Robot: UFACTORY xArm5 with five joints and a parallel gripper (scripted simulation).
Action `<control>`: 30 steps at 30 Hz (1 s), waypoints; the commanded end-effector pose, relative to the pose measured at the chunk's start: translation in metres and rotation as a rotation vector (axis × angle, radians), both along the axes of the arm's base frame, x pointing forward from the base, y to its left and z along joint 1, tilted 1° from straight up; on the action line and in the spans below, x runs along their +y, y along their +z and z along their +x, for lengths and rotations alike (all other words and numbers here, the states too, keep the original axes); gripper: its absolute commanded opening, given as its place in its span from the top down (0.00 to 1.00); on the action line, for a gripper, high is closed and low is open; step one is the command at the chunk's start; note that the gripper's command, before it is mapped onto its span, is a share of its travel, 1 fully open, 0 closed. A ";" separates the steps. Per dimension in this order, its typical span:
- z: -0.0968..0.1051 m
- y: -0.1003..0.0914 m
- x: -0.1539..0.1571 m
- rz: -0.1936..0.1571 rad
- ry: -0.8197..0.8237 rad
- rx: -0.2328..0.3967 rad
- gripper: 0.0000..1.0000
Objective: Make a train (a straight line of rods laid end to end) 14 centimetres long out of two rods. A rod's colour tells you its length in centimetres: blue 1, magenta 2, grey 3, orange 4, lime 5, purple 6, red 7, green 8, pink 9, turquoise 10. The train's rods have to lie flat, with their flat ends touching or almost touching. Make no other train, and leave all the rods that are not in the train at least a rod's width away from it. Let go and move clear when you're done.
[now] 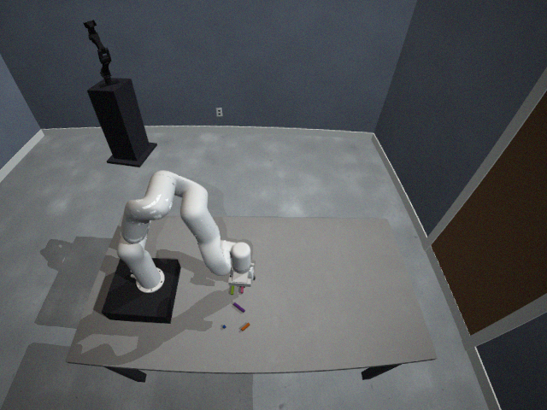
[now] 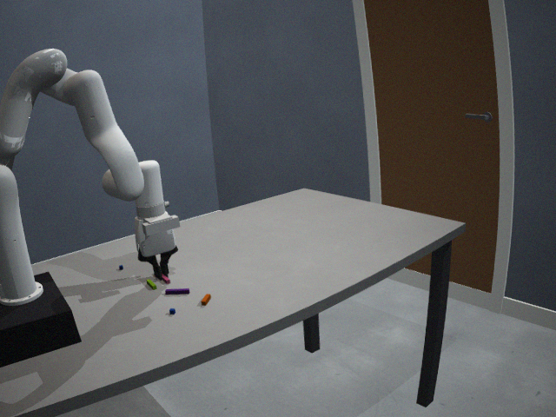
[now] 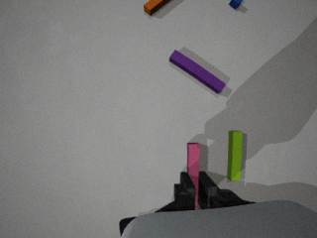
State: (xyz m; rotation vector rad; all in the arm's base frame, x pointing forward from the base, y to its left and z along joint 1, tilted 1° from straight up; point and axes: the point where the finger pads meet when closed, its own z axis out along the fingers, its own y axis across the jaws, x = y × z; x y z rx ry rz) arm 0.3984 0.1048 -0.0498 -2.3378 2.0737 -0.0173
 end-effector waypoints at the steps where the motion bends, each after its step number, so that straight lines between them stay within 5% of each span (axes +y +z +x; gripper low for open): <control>1: 0.001 0.001 0.000 0.001 0.000 -0.003 0.96; 9: 0.001 0.007 0.000 0.001 0.000 -0.003 0.96; 22: -0.001 0.089 0.000 0.001 0.000 -0.003 0.96; 30: -0.001 0.100 0.000 0.001 0.000 -0.003 0.96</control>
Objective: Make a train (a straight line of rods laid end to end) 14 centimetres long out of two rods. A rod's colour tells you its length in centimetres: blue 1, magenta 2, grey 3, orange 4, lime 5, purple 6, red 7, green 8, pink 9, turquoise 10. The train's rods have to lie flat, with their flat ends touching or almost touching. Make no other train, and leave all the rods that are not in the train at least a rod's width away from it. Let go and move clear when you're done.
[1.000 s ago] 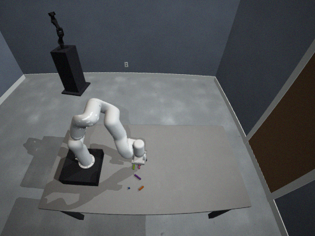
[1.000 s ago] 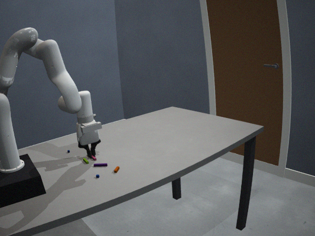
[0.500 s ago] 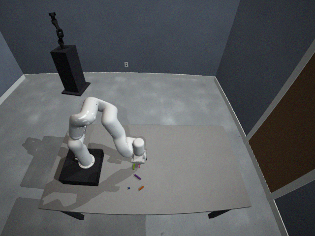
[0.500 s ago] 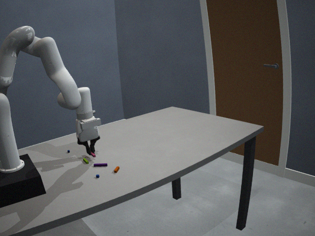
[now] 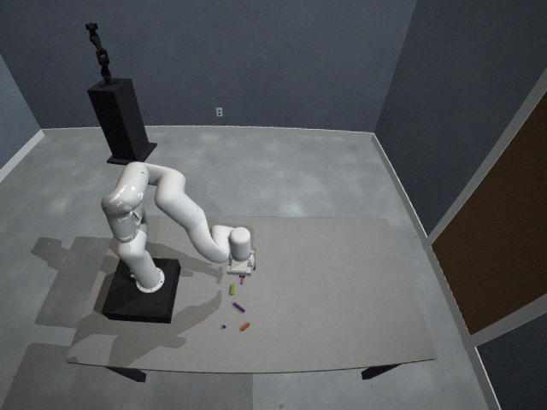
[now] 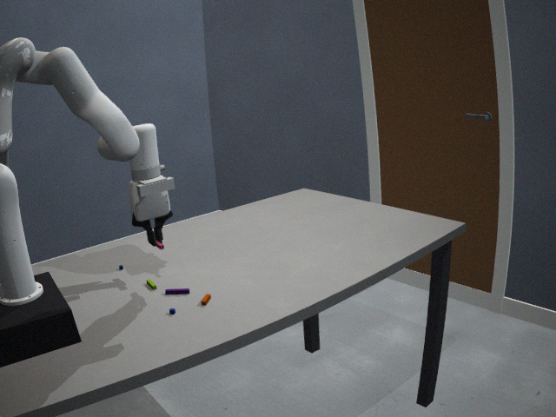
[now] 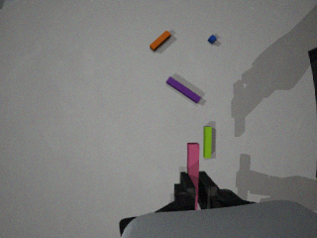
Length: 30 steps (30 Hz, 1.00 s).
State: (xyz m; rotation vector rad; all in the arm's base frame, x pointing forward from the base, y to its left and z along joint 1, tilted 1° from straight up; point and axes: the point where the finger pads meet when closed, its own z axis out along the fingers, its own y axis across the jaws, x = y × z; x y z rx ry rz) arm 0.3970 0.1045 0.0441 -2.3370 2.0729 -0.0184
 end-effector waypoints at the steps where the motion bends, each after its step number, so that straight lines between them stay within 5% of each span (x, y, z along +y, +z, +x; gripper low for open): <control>1: 0.000 0.006 0.000 0.001 0.000 -0.002 0.96; 8: -0.003 0.006 0.003 0.001 -0.001 -0.002 0.96; 16: -0.049 0.006 0.035 0.003 -0.007 -0.001 0.96; 30: -0.049 0.006 0.035 0.003 -0.007 -0.001 0.96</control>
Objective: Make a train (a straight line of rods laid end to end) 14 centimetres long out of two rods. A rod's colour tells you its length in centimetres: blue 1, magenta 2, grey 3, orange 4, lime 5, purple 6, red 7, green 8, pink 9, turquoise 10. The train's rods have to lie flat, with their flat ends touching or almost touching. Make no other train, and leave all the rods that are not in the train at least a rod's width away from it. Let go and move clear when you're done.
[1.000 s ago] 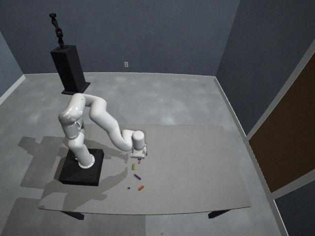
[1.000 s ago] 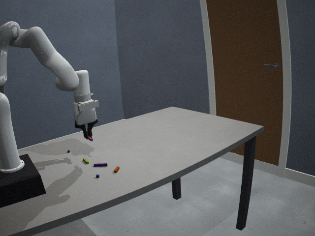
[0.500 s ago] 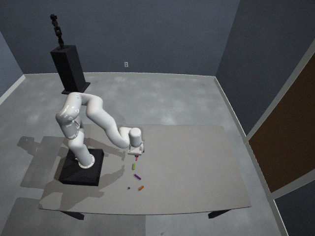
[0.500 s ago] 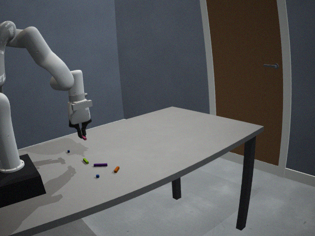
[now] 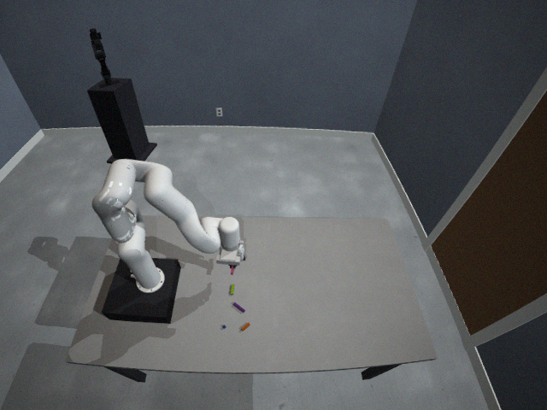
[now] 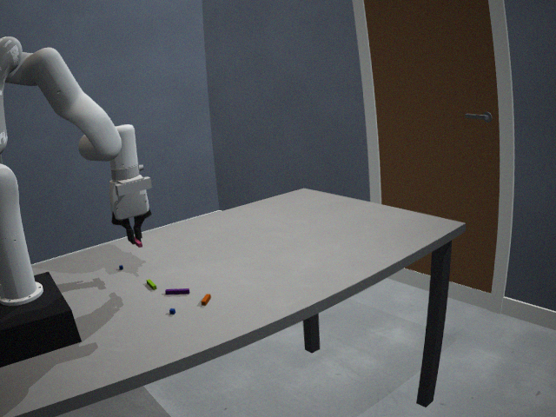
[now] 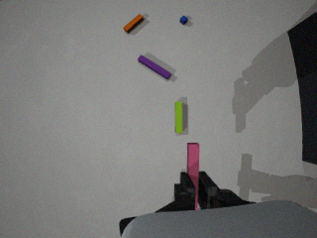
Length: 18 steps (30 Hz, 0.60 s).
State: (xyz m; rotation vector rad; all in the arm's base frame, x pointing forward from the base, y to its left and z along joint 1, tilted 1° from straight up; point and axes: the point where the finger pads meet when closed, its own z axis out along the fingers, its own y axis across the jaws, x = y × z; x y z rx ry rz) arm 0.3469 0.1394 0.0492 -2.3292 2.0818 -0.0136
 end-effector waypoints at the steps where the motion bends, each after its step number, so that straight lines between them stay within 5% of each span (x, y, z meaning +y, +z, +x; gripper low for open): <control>1: 0.001 0.001 0.001 0.001 0.000 -0.003 0.96; 18: 0.002 -0.044 0.001 0.001 0.000 -0.003 0.96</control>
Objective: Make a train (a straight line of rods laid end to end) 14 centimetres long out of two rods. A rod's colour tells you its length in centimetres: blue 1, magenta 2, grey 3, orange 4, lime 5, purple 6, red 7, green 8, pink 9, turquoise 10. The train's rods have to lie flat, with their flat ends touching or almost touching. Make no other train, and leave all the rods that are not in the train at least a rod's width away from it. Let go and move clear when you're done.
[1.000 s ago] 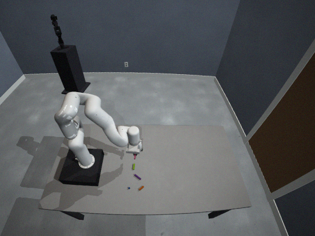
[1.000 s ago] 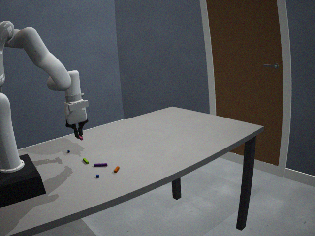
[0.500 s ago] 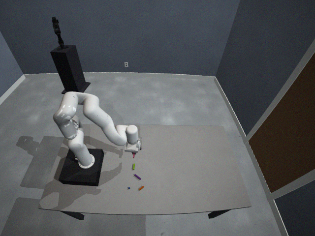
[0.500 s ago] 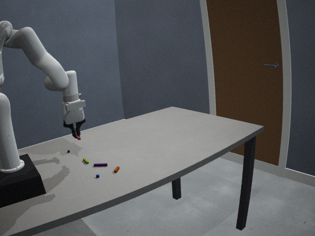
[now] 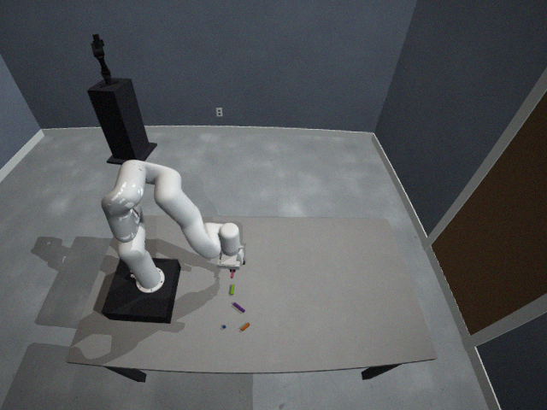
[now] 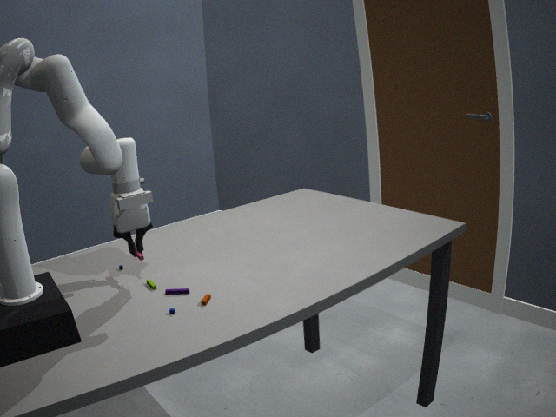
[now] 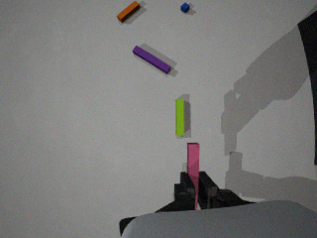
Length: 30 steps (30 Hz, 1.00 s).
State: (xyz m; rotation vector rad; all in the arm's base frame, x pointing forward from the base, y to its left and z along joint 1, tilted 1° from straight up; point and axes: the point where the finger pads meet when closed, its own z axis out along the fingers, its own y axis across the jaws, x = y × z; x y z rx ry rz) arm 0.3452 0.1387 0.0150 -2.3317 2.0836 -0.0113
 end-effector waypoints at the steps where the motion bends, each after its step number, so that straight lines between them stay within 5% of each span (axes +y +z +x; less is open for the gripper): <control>1: 0.003 -0.014 0.001 0.002 0.000 -0.006 0.96; 12: 0.004 -0.049 0.002 0.002 0.000 -0.006 0.96; 30: 0.004 -0.052 0.002 0.002 0.000 -0.006 0.96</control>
